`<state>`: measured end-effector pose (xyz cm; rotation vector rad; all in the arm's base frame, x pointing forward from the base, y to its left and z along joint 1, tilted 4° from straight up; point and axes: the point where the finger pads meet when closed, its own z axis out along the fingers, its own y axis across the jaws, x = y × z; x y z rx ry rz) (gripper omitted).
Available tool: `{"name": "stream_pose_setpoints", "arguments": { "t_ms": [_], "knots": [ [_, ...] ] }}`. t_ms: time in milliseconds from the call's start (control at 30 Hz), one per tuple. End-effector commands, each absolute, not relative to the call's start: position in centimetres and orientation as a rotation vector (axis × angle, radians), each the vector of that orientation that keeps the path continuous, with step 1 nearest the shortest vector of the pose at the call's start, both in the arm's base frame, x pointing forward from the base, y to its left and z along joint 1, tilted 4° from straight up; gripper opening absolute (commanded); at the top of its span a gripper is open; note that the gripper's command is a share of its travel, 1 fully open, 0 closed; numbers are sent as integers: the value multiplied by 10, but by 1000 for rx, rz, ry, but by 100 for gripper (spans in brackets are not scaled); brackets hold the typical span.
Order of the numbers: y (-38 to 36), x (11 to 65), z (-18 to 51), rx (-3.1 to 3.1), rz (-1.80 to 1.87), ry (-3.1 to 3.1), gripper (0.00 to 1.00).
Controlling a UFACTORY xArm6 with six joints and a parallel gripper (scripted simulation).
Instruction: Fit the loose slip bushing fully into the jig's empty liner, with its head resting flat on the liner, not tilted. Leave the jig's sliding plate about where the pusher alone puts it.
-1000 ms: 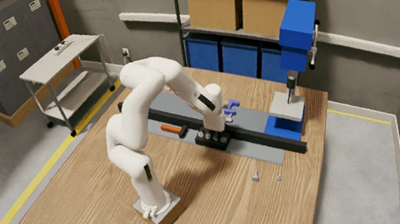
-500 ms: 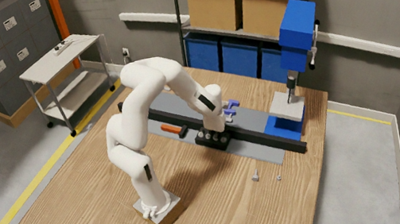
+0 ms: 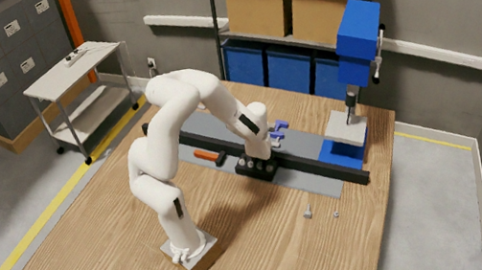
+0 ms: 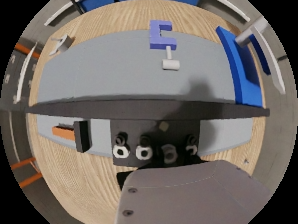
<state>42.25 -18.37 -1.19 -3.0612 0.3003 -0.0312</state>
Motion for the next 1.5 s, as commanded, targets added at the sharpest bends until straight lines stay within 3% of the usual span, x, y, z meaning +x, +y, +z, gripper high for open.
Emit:
{"name": "stream_pose_setpoints", "arguments": {
  "t_ms": [0,1467],
  "knots": [
    [-184,424,-12,-3063,-38,300,26],
    [-184,424,-18,-3063,-38,300,26]
  ]
}}
